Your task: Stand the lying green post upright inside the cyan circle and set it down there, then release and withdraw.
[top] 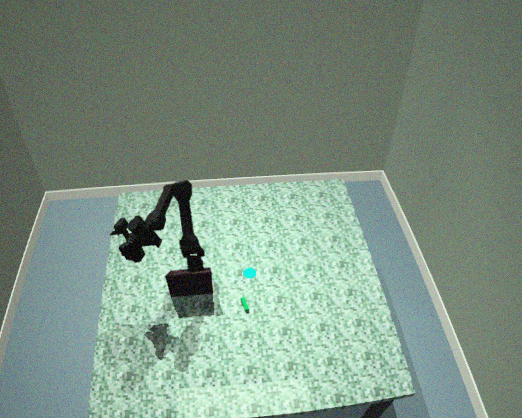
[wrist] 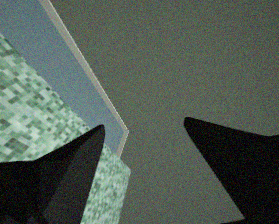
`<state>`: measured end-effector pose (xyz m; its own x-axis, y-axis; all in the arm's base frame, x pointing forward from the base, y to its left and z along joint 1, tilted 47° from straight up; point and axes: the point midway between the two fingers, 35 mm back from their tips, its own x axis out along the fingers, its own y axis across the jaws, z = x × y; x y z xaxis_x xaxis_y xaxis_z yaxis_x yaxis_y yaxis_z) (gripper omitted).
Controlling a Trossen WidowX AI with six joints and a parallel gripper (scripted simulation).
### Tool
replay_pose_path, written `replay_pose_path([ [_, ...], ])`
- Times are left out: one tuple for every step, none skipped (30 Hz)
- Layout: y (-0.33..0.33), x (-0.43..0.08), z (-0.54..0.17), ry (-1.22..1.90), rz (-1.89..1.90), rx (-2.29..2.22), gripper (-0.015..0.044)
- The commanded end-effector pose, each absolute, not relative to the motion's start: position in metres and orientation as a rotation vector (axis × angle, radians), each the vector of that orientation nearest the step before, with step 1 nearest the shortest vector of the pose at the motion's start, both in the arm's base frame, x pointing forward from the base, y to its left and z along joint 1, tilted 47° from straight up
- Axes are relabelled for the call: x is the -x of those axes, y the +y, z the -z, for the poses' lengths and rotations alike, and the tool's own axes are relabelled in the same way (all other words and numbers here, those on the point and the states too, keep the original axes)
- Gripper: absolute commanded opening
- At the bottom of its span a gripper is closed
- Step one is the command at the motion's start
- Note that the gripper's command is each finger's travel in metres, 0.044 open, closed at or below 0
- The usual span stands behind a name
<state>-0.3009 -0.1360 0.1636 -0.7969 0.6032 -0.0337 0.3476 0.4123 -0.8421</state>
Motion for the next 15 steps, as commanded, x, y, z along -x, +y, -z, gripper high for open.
replay_pose_path([
  [-0.137, 0.301, -0.163, -2.401, -1.335, 0.826, 0.0374],
  [-0.142, 0.301, -0.16, -2.415, -1.351, 0.817, 0.0348],
  [-0.148, 0.3, -0.156, -2.439, -1.378, 0.803, 0.0321],
  [-0.157, 0.3, -0.15, -2.468, -1.41, 0.787, 0.0295],
  [-0.165, 0.298, -0.145, -2.496, -1.442, 0.772, 0.0269],
  [-0.173, 0.297, -0.139, -2.524, -1.474, 0.759, 0.0243],
  [-0.181, 0.295, -0.134, -2.551, -1.506, 0.747, 0.0233],
  [-0.19, 0.292, -0.128, -2.578, -1.537, 0.736, 0.0233],
  [-0.197, 0.29, -0.123, -2.605, -1.568, 0.727, 0.0233],
  [-0.205, 0.287, -0.117, -2.632, -1.598, 0.719, 0.0233],
  [-0.213, 0.283, -0.111, -2.658, -1.628, 0.713, 0.0233],
  [-0.22, 0.279, -0.105, -2.684, -1.657, 0.709, 0.0233],
  [-0.228, 0.275, -0.099, -2.709, -1.686, 0.706, 0.0233],
  [-0.235, 0.27, -0.093, -2.735, -1.714, 0.705, 0.0233],
  [-0.242, 0.265, -0.088, -2.76, -1.742, 0.706, 0.0233],
])
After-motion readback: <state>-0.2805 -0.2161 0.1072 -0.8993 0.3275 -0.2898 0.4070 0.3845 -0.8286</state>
